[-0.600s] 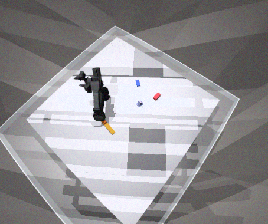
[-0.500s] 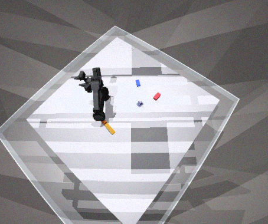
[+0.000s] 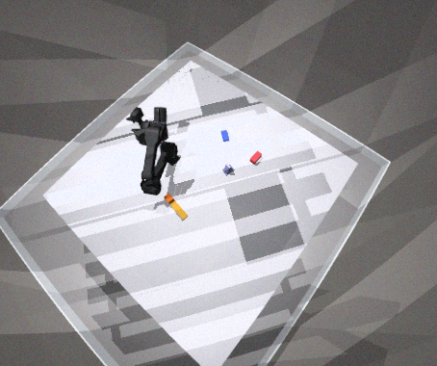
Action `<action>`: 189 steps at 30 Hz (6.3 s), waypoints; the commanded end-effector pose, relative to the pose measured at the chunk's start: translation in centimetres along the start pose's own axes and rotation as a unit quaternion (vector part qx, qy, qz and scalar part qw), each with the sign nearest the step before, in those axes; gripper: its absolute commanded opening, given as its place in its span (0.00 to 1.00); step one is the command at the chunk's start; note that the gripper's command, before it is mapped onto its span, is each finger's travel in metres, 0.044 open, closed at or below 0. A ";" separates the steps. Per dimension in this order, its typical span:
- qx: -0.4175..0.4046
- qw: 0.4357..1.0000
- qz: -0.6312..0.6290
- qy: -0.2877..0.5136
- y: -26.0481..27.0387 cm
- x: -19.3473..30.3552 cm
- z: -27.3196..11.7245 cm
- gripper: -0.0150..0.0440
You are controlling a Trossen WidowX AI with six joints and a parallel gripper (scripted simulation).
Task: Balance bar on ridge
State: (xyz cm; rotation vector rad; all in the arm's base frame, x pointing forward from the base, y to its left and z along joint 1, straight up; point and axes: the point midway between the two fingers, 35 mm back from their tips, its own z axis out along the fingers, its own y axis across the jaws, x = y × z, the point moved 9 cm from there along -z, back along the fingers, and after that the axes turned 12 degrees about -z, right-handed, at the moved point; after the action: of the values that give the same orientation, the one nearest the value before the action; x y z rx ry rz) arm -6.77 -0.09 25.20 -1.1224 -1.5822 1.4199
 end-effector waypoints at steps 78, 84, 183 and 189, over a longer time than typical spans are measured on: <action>0.099 0.524 0.538 0.653 -1.8 7.7 -16.6 0.79; 0.125 0.459 0.562 0.676 -1.6 7.0 -18.4 0.79; 0.534 -0.583 0.455 0.410 3.8 -27.5 -21.0 0.79; 0.537 -0.601 0.445 0.390 3.9 -28.3 -20.2 0.79</action>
State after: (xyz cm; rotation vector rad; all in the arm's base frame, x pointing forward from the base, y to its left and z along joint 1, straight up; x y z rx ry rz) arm 22.73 -18.55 25.16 0.1541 -3.1767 0.0291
